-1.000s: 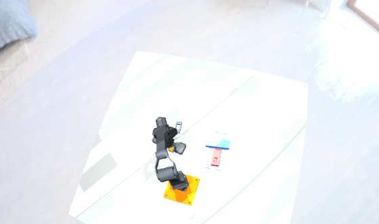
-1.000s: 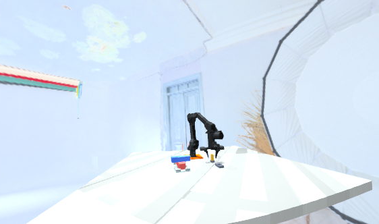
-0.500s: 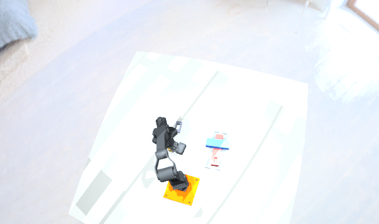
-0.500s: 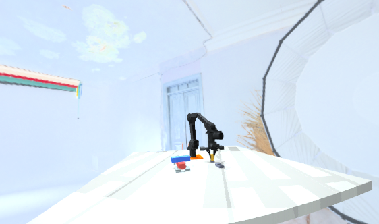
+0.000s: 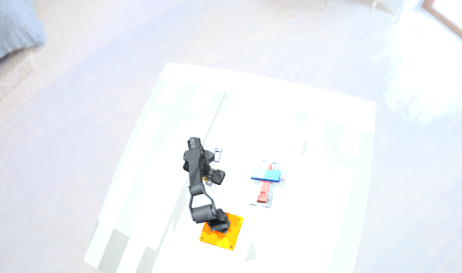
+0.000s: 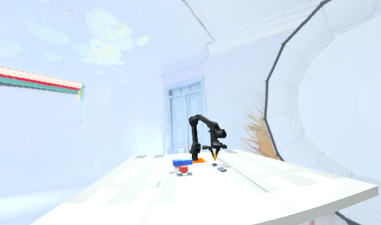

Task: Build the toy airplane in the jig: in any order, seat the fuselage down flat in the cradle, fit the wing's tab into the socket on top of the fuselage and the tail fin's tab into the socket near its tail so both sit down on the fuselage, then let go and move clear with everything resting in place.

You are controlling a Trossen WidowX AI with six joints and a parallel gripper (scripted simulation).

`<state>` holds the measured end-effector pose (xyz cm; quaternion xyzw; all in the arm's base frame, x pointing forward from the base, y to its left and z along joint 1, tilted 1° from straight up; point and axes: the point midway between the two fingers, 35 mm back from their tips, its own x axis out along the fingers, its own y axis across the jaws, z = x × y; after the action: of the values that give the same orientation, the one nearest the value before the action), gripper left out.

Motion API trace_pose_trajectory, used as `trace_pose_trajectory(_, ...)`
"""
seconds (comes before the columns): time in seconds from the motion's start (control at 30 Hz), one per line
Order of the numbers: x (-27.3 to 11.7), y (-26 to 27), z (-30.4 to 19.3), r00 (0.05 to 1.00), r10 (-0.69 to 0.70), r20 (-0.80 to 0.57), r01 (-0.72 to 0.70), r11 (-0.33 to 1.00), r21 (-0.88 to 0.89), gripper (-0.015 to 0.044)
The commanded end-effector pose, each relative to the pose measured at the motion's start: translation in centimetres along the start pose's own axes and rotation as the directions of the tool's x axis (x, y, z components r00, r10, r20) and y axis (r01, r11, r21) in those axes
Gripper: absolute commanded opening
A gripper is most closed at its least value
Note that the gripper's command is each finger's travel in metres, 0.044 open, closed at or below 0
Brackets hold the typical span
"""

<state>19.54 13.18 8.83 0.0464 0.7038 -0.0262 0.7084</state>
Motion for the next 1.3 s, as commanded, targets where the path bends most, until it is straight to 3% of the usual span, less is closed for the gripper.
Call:
trace_pose_trajectory(0.0,-1.6,0.2,0.2,1.0,0.008,0.006,-0.008,1.0,0.0,0.0)
trace_pose_trajectory(0.8,-9.3,-0.4,-0.5,1.0,0.008,0.006,-0.008,1.0,0.0,0.0)
trace_pose_trajectory(1.27,-8.9,-2.7,1.3,1.0,0.007,0.008,-0.007,1.0,-0.024,0.0)
